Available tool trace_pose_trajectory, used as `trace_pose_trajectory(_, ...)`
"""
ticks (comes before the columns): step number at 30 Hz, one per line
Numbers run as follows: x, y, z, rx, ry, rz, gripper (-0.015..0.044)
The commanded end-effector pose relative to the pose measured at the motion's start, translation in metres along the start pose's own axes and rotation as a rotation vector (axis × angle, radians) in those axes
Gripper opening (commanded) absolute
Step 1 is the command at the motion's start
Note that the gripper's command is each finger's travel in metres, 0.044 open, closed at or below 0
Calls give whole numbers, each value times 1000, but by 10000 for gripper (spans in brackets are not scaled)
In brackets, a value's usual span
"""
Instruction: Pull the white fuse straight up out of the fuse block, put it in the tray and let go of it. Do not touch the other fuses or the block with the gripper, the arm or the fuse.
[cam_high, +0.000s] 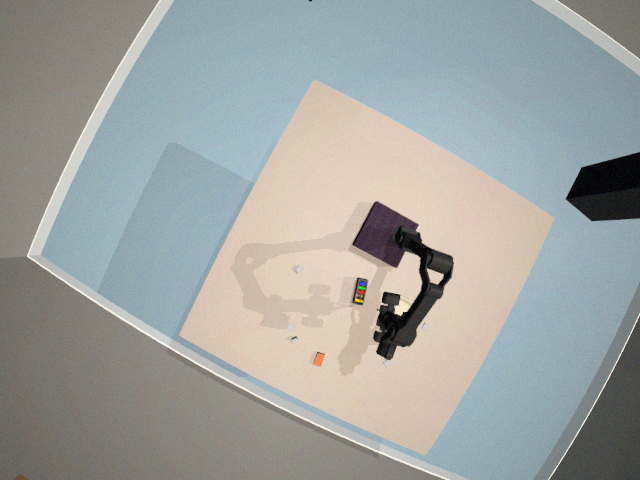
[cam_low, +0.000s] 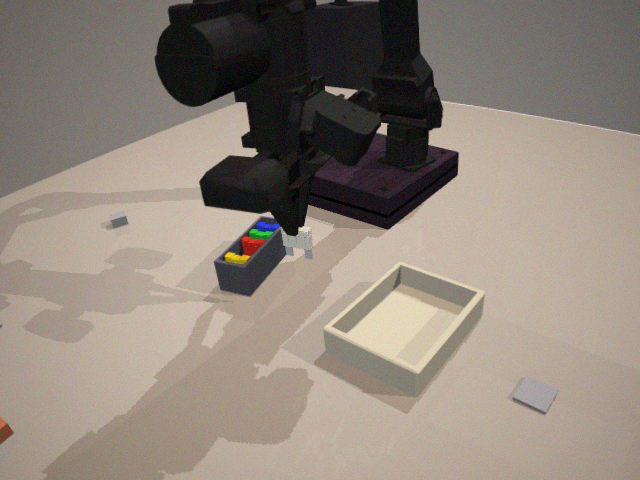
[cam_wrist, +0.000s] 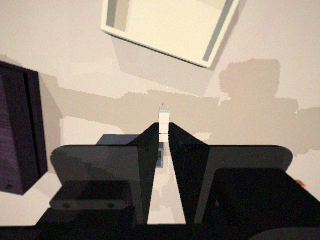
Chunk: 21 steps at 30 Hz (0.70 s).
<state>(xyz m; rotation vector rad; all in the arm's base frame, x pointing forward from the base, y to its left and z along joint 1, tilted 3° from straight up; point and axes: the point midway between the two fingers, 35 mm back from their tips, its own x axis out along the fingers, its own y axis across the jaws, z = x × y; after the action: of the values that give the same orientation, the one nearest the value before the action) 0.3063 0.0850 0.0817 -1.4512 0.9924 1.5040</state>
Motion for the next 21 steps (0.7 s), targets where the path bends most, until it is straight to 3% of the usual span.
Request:
trace_pose_trajectory(1,-3,-7,25,2,-5,-9,0)
trace_pose_trajectory(16,-3,-9,112,2,-14,-8,0)
trace_pose_trajectory(21,-3,-8,116,2,-14,-8,0)
